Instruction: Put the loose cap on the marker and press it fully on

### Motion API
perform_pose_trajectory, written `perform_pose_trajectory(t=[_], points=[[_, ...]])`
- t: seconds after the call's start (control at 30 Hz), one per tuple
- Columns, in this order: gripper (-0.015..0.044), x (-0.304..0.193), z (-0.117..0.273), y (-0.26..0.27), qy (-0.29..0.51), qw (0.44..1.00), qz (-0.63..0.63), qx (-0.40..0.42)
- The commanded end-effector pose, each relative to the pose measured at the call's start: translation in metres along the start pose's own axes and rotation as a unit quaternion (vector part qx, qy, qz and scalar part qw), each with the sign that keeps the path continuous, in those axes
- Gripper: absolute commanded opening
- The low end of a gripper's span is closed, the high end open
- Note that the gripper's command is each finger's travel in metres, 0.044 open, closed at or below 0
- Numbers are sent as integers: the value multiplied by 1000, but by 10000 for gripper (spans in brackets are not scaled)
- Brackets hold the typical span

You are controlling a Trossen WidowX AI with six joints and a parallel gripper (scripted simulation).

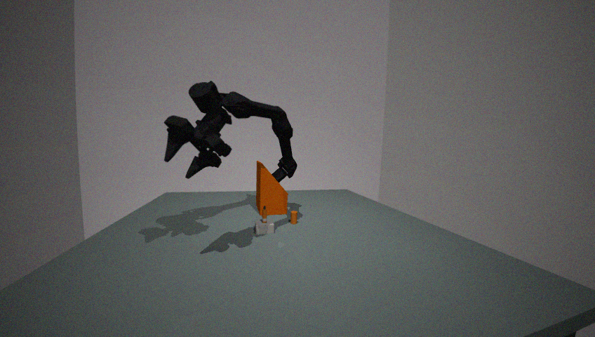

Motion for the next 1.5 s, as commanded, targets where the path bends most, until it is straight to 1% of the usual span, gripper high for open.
perform_pose_trajectory(t=[0.0,0.17,0.2,0.4,0.6,0.8,1.0,1.07,1.23,1.37,1.47], points=[[374,2,1,1,-1,1000,1,2],[242,46,19,23,-32,998,20,43],[238,56,23,29,-39,998,24,53],[238,111,52,77,-79,990,46,109],[238,157,82,139,-118,977,63,164],[238,193,111,212,-155,961,76,218],[238,214,138,290,-187,941,84,268],[238,216,141,300,-190,939,85,273],[238,217,140,301,-190,939,85,273],[238,228,116,318,-191,939,85,273],[238,228,115,320,-191,939,85,273]])
Point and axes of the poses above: the point midway between the two fingers, 35 mm back from their tips, its own z axis back along the fingers, its own y axis across the jaws, x = y × z, the point moved 6 cm from there along z, back along the fingers, and after that the axes turned 9 degrees about z, right-handed, at the moved point
